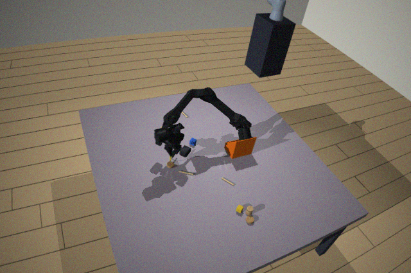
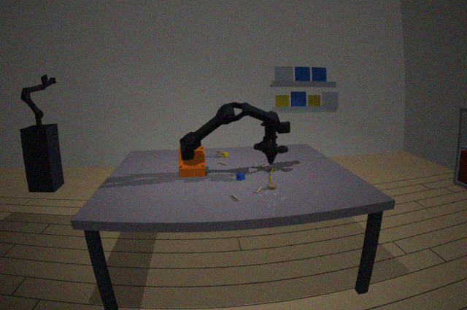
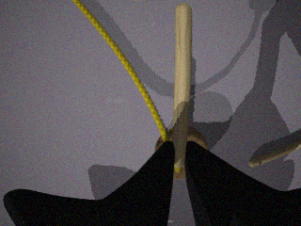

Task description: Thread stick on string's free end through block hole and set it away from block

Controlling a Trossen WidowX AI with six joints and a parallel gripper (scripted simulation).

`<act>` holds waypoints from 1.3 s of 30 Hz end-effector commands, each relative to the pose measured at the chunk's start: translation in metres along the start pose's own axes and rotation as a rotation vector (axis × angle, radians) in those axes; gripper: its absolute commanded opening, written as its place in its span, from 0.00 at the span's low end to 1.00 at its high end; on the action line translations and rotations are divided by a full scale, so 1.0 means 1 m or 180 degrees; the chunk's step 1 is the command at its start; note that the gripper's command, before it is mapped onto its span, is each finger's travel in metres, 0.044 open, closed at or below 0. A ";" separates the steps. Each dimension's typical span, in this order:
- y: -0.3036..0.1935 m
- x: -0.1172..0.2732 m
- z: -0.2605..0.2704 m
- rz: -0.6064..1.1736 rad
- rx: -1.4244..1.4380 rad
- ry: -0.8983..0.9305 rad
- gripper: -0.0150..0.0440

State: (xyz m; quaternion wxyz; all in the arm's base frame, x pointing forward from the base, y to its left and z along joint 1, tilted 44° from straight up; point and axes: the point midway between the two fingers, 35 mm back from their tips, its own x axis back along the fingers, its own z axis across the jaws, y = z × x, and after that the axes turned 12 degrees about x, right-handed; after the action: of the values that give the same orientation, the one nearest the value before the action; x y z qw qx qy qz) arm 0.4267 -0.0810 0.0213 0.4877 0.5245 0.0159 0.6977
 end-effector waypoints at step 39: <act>0.014 -0.029 -0.036 -0.0002 0.0025 -0.0018 0.25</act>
State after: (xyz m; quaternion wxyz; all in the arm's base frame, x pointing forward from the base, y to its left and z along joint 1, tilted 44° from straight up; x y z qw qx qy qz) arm 0.3919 -0.0906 -0.0089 0.4875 0.5275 0.0172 0.6955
